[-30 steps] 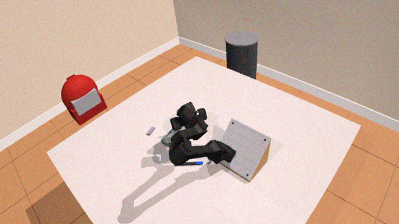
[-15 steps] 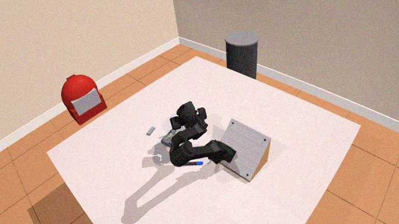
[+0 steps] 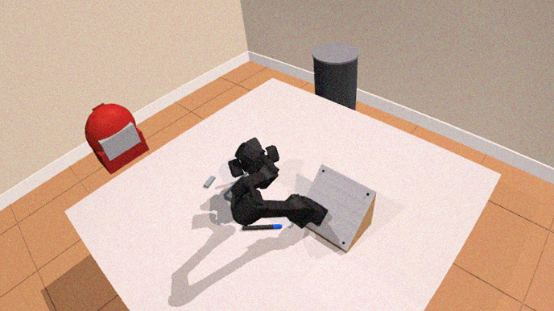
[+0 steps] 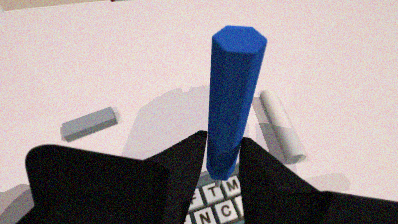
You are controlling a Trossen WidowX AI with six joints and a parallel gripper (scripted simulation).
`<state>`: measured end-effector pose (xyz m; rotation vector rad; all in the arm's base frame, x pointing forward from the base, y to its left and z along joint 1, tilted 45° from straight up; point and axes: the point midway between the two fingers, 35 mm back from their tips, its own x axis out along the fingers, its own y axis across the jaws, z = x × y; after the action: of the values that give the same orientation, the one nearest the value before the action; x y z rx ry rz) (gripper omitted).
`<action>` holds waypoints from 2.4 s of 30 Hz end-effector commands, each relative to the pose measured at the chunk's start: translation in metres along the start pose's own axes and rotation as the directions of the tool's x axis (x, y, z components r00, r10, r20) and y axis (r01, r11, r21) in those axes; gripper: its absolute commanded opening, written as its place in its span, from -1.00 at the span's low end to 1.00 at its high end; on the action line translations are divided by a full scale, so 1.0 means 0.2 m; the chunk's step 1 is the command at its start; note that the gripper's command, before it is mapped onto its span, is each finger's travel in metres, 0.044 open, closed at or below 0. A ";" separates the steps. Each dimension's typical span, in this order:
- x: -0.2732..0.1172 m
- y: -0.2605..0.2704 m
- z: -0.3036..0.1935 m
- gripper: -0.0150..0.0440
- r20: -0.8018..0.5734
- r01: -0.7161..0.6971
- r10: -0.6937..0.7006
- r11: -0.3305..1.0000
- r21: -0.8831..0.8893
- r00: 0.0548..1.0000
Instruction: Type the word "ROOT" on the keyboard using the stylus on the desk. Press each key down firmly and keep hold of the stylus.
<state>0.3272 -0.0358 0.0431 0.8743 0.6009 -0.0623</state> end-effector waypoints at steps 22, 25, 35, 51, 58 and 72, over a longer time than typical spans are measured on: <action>0.07 0.01 -0.07 -0.22 0.008 0.009 -0.009 1.000 0.001 1.000; 0.08 0.00 -0.07 -0.22 0.008 0.009 -0.009 1.000 0.000 1.000; 0.10 0.00 -0.09 -0.22 0.007 0.009 -0.009 1.000 0.001 1.000; 0.11 0.00 -0.13 -0.22 0.007 0.009 -0.009 1.000 0.001 1.000; 0.12 0.00 -0.14 -0.22 0.007 0.009 -0.009 1.000 0.001 1.000; 0.12 0.00 -0.15 -0.22 0.007 0.009 -0.009 1.000 0.001 1.000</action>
<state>0.3346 -0.0089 0.0160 0.8689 0.5968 -0.0683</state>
